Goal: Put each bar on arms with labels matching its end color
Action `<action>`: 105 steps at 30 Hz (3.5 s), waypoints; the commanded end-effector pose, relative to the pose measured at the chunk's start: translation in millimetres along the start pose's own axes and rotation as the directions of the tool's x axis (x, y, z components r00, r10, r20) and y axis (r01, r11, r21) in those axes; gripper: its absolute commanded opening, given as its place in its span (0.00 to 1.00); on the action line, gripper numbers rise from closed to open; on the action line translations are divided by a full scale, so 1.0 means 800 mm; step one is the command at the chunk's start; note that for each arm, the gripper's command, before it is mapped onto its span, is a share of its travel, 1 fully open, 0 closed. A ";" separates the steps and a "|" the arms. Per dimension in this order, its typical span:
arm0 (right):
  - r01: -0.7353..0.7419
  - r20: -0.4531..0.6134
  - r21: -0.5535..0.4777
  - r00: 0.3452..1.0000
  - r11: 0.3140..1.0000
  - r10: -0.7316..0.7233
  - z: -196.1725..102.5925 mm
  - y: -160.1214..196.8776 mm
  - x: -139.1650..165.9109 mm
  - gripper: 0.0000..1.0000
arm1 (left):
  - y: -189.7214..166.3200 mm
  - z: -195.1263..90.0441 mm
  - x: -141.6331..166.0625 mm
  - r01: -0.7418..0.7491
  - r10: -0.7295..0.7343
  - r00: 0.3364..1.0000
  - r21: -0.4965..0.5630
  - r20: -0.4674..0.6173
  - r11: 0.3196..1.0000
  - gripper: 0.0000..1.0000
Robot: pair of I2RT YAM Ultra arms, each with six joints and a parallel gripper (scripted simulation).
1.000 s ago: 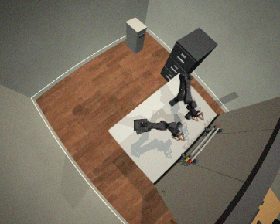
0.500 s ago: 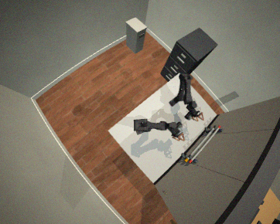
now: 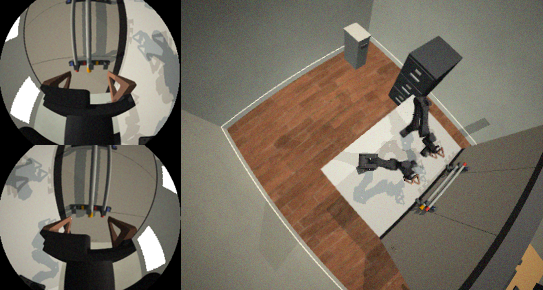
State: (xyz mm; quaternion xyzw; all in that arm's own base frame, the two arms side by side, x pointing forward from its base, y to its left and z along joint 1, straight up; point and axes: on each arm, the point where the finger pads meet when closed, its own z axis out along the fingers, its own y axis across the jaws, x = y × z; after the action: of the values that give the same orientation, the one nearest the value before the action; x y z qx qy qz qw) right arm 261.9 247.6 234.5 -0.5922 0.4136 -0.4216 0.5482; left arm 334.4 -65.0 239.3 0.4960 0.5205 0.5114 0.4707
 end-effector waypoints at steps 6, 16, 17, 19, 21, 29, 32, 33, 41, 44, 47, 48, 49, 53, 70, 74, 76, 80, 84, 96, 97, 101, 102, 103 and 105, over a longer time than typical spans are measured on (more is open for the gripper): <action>-0.046 0.017 0.044 0.999 0.998 0.045 0.019 0.002 -0.003 1.00 | -0.008 0.020 -0.001 0.017 -0.017 1.000 -0.034 0.008 0.999 1.00; -0.046 0.017 0.044 0.999 0.998 0.045 0.047 0.025 -0.005 1.00 | -0.032 0.048 -0.002 0.017 -0.017 1.000 -0.034 0.008 0.999 1.00; -0.046 0.017 0.044 0.999 0.998 0.045 0.050 0.028 -0.005 1.00 | -0.034 0.051 -0.002 0.017 -0.017 1.000 -0.034 0.008 0.999 1.00; -0.046 0.017 0.044 0.999 0.998 0.045 0.056 0.032 -0.005 1.00 | -0.039 0.057 -0.002 0.017 -0.017 1.000 -0.034 0.008 0.999 1.00; -0.046 0.017 0.044 0.999 0.998 0.045 0.059 0.035 -0.006 1.00 | -0.041 0.060 -0.002 0.017 -0.017 1.000 -0.034 0.008 0.999 1.00; -0.046 0.017 0.044 0.999 0.998 0.045 0.079 0.051 -0.007 1.00 | -0.058 0.080 -0.002 0.017 -0.017 1.000 -0.034 0.008 0.999 1.00; -0.046 0.017 0.044 0.999 0.998 0.045 0.088 0.058 -0.007 1.00 | -0.065 0.088 -0.002 0.017 -0.017 1.000 -0.034 0.008 0.999 1.00; -0.046 0.017 0.044 0.999 0.998 0.045 0.091 0.060 -0.007 1.00 | -0.068 0.091 -0.003 0.017 -0.017 1.000 -0.034 0.008 0.999 1.00; -0.046 0.017 0.044 0.999 0.998 0.045 0.102 0.070 -0.008 1.00 | -0.077 0.103 -0.003 0.017 -0.017 1.000 -0.034 0.008 0.999 1.00; -0.046 0.017 0.044 0.999 0.998 0.045 0.102 0.070 -0.008 1.00 | -0.077 0.103 -0.003 0.017 -0.017 1.000 -0.034 0.008 0.999 1.00; -0.046 0.017 0.044 0.999 0.998 0.045 0.102 0.070 -0.008 1.00 | -0.077 0.103 -0.003 0.017 -0.017 1.000 -0.034 0.008 0.999 1.00; -0.046 0.017 0.044 0.999 0.998 0.045 0.102 0.070 -0.008 1.00 | -0.077 0.103 -0.003 0.017 -0.017 1.000 -0.034 0.008 0.999 1.00; -0.046 0.017 0.044 0.999 0.998 0.045 0.102 0.070 -0.008 1.00 | -0.077 0.103 -0.003 0.017 -0.017 1.000 -0.034 0.008 0.999 1.00; -0.046 0.017 0.044 0.999 0.998 0.045 0.102 0.070 -0.008 1.00 | -0.077 0.103 -0.003 0.017 -0.017 1.000 -0.034 0.008 0.999 1.00; -0.046 0.017 0.044 0.999 0.998 0.045 0.102 0.070 -0.008 1.00 | -0.077 0.103 -0.003 0.017 -0.017 1.000 -0.034 0.008 0.999 1.00; -0.046 0.017 0.044 0.999 0.998 0.045 0.102 0.068 -0.008 1.00 | -0.075 0.102 -0.003 0.017 -0.017 1.000 -0.034 0.008 0.999 1.00; -0.046 0.017 0.044 0.999 0.998 0.045 0.102 0.064 -0.008 1.00 | -0.071 0.102 -0.003 0.017 -0.017 1.000 -0.034 0.008 0.999 1.00; -0.046 0.017 0.044 0.999 0.998 0.045 0.102 0.055 -0.007 1.00 | -0.062 0.102 -0.003 0.017 -0.017 1.000 -0.034 0.008 0.999 1.00; -0.046 0.017 0.044 0.999 0.998 0.045 0.101 0.047 -0.007 1.00 | -0.054 0.102 -0.002 0.017 -0.017 1.000 -0.034 0.008 0.999 1.00; -0.046 0.017 0.044 0.999 0.998 0.045 0.100 0.026 -0.006 1.00 | -0.033 0.101 -0.002 0.017 -0.017 1.000 -0.034 0.008 0.999 1.00; -0.046 0.017 0.044 0.999 0.998 0.045 0.100 0.024 -0.006 1.00 | -0.031 0.101 -0.002 0.017 -0.017 1.000 -0.034 0.008 0.999 1.00; -0.046 0.017 0.044 0.999 0.998 0.045 0.100 0.016 -0.005 1.00 | -0.023 0.101 -0.002 0.017 -0.017 1.000 -0.034 0.008 0.999 1.00; -0.046 0.017 0.044 0.999 0.998 0.045 0.100 0.014 -0.005 1.00 | -0.021 0.101 -0.002 0.017 -0.017 1.000 -0.034 0.008 0.999 1.00; -0.046 0.017 0.044 0.999 0.998 0.045 0.100 0.012 -0.005 1.00 | -0.019 0.101 -0.002 0.017 -0.017 1.000 -0.034 0.008 0.999 1.00; -0.046 0.017 0.044 0.999 0.998 0.045 0.100 0.007 -0.005 1.00 | -0.015 0.100 -0.002 0.017 -0.017 1.000 -0.034 0.008 0.999 1.00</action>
State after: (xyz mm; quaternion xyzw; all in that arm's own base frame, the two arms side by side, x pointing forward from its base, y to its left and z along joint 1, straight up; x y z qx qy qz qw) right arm 332.1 273.3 200.8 -0.5881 0.4124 -0.4133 0.5596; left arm 410.1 -63.7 204.0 0.4960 0.5169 0.5079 0.4784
